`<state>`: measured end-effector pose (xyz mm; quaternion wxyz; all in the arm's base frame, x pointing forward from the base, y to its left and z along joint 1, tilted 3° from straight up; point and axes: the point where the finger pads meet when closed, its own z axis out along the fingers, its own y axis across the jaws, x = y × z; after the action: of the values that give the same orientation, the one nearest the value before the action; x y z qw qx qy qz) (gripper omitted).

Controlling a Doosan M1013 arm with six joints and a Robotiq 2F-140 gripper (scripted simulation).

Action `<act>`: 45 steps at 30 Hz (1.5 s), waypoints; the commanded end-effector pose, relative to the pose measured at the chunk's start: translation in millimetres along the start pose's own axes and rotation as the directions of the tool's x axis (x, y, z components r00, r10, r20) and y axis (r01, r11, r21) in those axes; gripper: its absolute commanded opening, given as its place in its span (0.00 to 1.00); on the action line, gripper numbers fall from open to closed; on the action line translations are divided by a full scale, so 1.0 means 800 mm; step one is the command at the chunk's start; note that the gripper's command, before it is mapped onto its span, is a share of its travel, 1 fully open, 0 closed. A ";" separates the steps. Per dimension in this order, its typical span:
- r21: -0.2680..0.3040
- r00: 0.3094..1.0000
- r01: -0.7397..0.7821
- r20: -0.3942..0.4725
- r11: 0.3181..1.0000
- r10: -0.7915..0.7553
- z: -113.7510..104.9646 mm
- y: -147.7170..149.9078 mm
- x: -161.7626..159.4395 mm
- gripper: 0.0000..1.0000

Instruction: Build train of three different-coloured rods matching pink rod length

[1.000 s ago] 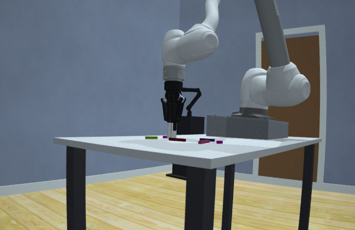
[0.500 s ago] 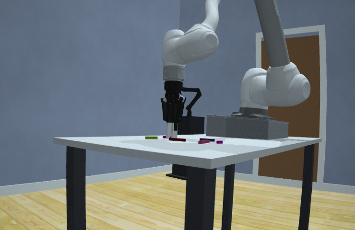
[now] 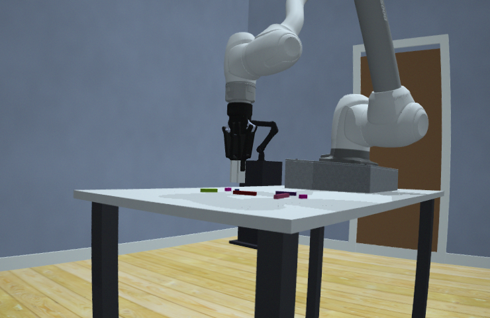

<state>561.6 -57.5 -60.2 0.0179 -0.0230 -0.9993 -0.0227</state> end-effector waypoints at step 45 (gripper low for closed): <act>0.000 0.999 0.033 0.000 0.999 -0.033 -0.079 0.003 -0.001 1.00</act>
<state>564.0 -59.4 2.6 0.0179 -0.0172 -0.9994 -0.0228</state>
